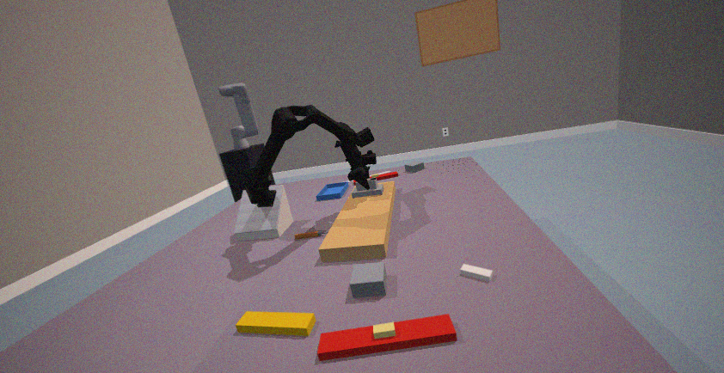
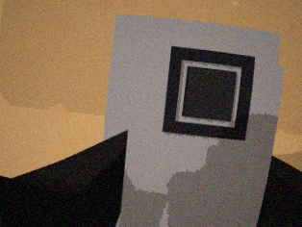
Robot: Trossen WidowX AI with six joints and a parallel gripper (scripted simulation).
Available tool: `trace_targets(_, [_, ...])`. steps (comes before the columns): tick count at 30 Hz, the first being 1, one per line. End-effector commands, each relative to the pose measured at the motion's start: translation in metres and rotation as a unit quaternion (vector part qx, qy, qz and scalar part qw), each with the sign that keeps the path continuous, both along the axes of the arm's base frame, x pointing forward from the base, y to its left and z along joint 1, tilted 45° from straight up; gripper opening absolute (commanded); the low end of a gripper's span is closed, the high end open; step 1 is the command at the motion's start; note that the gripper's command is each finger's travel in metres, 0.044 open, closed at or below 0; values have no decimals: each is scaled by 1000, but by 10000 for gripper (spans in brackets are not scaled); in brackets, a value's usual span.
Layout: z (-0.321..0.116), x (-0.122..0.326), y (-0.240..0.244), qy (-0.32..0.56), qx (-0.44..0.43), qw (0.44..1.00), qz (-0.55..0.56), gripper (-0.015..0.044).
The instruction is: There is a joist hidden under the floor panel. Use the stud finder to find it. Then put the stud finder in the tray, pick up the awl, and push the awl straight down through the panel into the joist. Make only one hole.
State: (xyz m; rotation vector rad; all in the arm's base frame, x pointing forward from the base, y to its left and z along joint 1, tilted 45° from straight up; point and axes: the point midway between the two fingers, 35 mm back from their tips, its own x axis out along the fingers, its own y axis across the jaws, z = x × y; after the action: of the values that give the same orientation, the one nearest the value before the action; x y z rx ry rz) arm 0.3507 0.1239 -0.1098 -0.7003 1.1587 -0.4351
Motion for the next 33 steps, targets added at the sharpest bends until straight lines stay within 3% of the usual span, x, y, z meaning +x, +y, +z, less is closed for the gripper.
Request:
trace_targets(1, [-10,-1,11,1,2,1000,1,0])
trace_targets(19, [-41,-3,43,1,4,1000,1,0])
trace_targets(33, [-40,-3,42,1,4,1000,1,0])
